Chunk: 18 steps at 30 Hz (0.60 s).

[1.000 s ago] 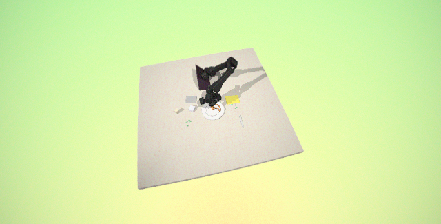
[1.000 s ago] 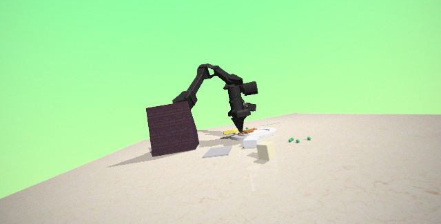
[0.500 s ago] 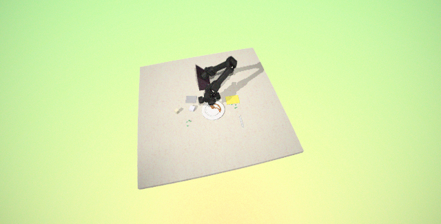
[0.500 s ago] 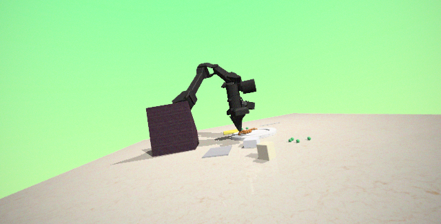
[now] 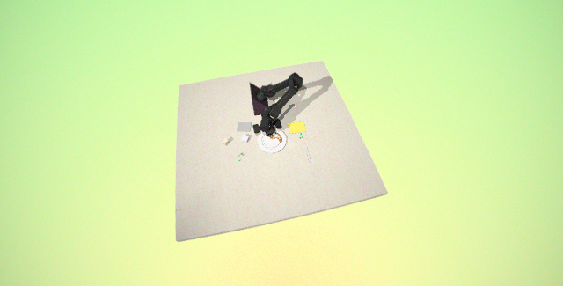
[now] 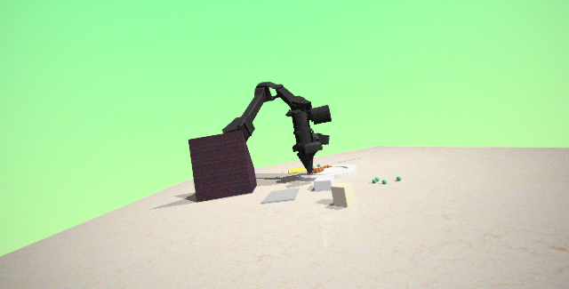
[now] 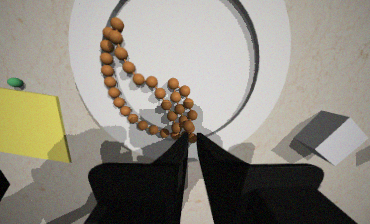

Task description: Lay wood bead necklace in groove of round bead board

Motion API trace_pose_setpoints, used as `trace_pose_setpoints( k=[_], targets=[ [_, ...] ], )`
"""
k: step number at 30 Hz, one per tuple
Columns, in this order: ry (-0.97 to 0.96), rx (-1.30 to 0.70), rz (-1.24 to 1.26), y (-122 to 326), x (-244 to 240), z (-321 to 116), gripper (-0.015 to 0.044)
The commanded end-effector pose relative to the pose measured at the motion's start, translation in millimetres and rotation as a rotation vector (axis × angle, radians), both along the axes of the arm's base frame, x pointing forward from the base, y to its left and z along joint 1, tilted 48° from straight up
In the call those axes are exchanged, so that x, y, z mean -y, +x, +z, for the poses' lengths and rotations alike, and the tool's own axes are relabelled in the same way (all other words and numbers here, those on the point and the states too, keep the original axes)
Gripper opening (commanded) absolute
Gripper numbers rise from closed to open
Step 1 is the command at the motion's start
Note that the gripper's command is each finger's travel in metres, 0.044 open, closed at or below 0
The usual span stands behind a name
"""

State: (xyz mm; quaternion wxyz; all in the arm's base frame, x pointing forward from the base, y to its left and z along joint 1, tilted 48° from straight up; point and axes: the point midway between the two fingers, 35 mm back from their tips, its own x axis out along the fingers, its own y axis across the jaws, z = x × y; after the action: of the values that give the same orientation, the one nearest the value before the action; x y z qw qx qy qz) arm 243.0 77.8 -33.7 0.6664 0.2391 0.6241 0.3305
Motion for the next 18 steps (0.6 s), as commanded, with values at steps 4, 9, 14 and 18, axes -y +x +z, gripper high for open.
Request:
trace_pose_setpoints(
  k=[4,9,14,18],
  targets=[
    [0.0,-0.001,0.001,-0.3,-0.8,-0.5,0.0079],
    [0.0,-0.001,0.001,-0.3,-0.8,-0.5,0.021],
    [0.0,-0.001,0.001,-0.3,-0.4,-0.1,0.0341],
    [0.003,-0.006,0.0,-1.3,6.9,6.8,0.044]
  ],
)
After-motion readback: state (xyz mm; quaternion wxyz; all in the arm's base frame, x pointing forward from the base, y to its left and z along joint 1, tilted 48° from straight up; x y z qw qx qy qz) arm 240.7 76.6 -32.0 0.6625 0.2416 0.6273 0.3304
